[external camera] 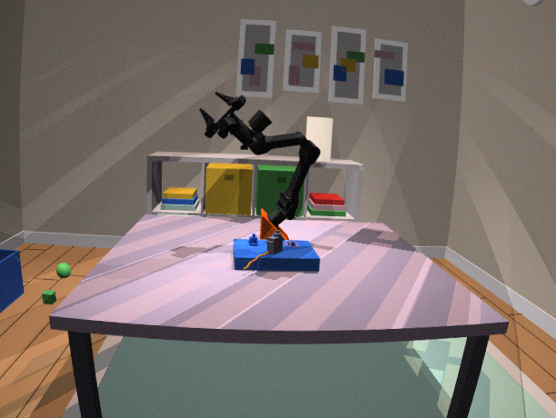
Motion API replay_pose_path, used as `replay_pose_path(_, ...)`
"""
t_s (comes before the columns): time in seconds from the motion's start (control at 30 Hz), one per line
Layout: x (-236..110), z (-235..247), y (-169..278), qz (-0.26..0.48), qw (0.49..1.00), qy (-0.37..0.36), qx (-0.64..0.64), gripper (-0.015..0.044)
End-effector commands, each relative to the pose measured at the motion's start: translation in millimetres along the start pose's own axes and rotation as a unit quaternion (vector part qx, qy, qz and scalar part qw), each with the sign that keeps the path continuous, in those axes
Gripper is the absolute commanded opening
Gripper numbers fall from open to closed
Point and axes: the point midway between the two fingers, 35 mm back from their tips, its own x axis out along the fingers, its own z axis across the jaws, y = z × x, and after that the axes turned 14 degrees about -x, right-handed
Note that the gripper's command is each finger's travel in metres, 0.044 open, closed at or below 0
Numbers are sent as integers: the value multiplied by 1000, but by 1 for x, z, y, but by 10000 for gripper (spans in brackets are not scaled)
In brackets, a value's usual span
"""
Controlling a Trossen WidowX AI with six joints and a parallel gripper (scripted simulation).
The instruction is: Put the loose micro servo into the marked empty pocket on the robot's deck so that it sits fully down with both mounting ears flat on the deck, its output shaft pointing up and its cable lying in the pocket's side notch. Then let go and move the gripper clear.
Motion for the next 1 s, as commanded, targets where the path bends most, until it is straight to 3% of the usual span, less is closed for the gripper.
replay_pose_path(0.0,0,0,-1,-2,1000,-1,1,426)
replay_pose_path(0.47,-19,16,-62,-133,988,-61,57,440)
replay_pose_path(0.97,-65,43,-126,-265,938,-181,132,440)
